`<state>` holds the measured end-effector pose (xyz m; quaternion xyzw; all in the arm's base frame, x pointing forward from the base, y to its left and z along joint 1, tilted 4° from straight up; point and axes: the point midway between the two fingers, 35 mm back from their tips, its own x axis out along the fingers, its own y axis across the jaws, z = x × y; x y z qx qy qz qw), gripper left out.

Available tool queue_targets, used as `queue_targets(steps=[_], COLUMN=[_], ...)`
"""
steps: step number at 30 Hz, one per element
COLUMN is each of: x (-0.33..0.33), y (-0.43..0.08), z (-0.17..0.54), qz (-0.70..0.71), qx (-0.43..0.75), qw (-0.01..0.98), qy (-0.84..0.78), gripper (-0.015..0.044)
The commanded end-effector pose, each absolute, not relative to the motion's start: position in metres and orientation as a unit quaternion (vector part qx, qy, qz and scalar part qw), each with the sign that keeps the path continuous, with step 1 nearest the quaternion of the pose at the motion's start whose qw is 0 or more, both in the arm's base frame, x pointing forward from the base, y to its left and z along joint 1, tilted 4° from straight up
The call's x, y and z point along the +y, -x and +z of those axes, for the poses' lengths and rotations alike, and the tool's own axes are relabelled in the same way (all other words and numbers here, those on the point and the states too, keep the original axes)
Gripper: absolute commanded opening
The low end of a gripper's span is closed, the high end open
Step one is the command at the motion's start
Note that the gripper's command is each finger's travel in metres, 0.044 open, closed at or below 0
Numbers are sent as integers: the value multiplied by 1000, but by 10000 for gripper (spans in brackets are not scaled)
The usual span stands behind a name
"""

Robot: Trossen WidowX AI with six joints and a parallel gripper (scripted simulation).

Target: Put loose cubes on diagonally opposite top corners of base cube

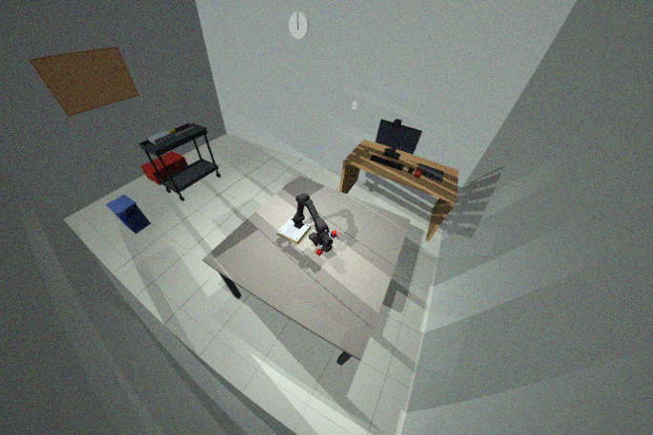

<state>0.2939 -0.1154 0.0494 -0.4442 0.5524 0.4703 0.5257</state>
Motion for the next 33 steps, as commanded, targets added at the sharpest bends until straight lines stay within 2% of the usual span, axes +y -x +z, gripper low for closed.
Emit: queue_targets(steps=[1, 31, 33], x=[-116, -116, -116], y=[-294, -292, -292], z=[43, -3, -3], qz=[468, 468, 468], qx=[551, 551, 551], qw=[525, 525, 525], qy=[449, 449, 449], gripper=[265, 265, 212])
